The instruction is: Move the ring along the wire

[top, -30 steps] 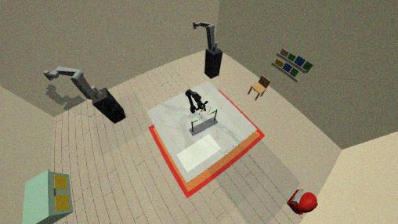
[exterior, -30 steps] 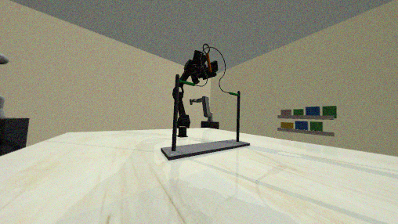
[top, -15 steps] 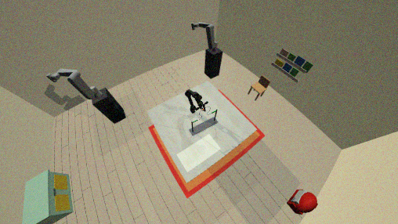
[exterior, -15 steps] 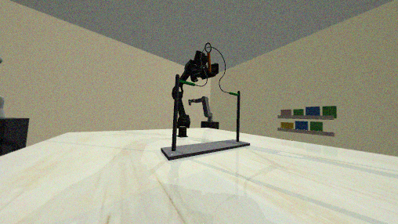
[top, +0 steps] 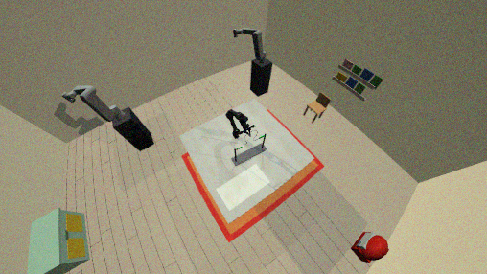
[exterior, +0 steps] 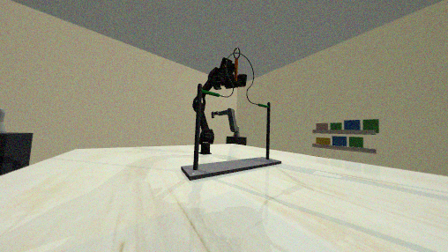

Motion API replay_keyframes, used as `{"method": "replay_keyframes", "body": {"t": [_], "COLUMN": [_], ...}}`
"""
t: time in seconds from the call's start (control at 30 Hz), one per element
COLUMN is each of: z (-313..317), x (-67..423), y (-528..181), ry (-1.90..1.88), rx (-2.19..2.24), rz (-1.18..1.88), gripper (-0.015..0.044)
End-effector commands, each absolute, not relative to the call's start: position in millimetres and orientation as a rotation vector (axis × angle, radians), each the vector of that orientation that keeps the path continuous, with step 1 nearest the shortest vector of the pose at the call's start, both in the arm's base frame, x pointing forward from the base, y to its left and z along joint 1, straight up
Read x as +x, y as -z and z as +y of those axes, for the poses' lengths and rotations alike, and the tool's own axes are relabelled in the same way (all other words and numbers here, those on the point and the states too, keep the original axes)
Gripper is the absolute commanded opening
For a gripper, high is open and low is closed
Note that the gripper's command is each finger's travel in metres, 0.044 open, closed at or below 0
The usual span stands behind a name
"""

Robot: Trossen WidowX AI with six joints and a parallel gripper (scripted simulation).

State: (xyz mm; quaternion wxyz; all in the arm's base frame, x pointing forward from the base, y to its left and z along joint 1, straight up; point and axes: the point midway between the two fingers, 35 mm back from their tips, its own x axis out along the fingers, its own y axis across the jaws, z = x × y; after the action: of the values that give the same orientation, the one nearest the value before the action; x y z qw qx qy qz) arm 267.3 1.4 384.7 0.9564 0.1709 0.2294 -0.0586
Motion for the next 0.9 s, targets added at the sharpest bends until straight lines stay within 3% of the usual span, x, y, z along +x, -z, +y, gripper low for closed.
{"method": "replay_keyframes", "body": {"t": [0.0, 0.87], "z": [-0.5, -11.7], "x": [267.1, 266.2], "y": [-386.4, -384.7], "ry": [0.133, 0.215], "rx": [0.285, -0.036], "rz": [0.46, 0.454], "gripper": [-0.015, -0.015]}}
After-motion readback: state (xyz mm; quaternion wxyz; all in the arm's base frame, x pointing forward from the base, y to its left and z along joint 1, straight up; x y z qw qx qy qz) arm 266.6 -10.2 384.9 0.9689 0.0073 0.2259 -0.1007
